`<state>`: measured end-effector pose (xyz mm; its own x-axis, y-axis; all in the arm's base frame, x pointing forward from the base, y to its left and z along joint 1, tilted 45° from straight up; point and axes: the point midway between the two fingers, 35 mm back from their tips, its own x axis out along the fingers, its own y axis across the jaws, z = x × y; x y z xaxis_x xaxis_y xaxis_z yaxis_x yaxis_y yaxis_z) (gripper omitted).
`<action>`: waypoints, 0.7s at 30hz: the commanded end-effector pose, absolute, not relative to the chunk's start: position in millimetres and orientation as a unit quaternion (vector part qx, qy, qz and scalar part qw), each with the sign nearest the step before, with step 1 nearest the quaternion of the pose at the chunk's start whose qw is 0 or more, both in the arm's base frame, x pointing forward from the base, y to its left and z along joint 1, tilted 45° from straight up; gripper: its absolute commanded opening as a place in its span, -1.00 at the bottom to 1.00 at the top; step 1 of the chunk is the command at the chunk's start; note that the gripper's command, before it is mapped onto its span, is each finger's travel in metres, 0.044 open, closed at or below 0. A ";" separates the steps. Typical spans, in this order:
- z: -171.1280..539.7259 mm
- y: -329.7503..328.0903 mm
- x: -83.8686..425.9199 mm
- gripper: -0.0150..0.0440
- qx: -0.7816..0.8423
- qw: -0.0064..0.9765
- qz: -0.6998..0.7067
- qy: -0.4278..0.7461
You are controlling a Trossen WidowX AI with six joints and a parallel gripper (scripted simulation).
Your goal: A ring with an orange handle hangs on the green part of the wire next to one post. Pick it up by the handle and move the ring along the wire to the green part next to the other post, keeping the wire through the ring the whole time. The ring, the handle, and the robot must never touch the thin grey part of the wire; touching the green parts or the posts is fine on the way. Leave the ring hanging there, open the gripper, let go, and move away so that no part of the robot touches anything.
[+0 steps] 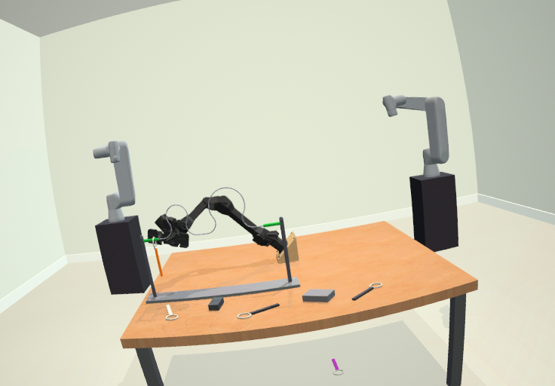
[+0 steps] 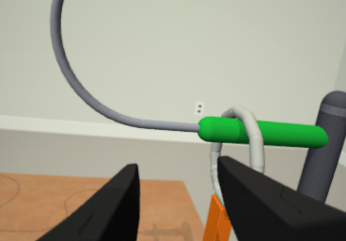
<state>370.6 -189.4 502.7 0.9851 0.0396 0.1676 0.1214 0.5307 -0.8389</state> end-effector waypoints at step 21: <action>415.6 -333.3 329.2 0.05 -0.399 0.916 0.025 -0.024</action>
